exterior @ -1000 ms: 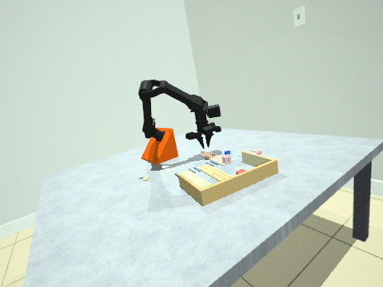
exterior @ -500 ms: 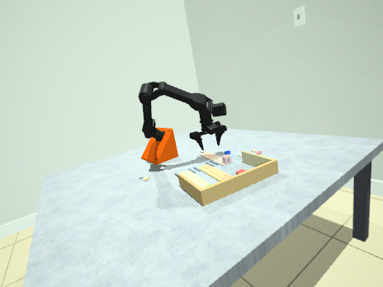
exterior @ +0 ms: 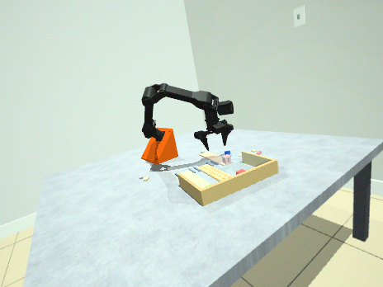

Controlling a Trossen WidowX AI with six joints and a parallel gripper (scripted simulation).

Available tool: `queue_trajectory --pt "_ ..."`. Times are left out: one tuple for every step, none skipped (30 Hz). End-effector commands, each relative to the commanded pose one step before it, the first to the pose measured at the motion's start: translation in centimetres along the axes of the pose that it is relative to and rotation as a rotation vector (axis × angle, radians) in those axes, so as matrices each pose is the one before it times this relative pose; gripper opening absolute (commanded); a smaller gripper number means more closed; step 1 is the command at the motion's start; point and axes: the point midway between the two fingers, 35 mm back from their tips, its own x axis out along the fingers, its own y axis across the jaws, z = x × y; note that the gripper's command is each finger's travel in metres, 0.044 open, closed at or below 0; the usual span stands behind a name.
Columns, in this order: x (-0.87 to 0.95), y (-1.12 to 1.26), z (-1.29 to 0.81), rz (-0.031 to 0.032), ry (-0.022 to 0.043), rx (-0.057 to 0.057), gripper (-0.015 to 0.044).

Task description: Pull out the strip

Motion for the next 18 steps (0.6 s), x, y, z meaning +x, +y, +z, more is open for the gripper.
queue_trajectory --pt "-0.071 0.162 1.483 -0.00666 -0.00303 -0.0063 0.044" --pt "-0.053 0.023 0.422 0.0 -0.00014 0.0001 0.044" --pt "-0.045 0.015 0.369 -0.00002 -0.00012 0.0001 0.044" --pt "-0.049 0.027 0.429 0.0 -0.00014 0.0001 0.044" --pt "-0.041 0.017 0.371 -0.00001 -0.00012 0.0001 0.044" --pt "-0.044 0.028 0.431 0.0 -0.00015 0.0001 0.044" --pt "-0.036 0.018 0.366 -0.00001 -0.00012 0.0001 0.044" --pt "-0.037 0.032 0.432 0.0 -0.00015 0.0002 0.044" --pt "-0.03 0.021 0.368 -0.00001 -0.00013 0.0001 0.044" --pt "-0.029 0.036 0.438 0.0 -0.00015 0.0002 0.044" --pt "-0.022 0.024 0.364 -0.00001 -0.00013 0.0001 0.044" --pt "-0.011 0.031 0.311 0.0 -0.00011 0.0001 0.044" --pt "-0.01 0.03 0.341 -0.00001 -0.00012 0.0001 0.044" --pt "0.001 0.048 0.435 -0.00001 -0.00015 0.0002 0.044" --pt "0.004 0.032 0.341 -0.00002 -0.00012 0.0001 0.044" --pt "0.002 0.01 0.113 -0.00001 -0.00004 0.0 0.044" --pt "0.027 0.001 0.002 0.00001 0.0 0.0 0.0414" --pt "0.081 0.003 0.005 0.00002 -0.00001 0.0 0.0387"
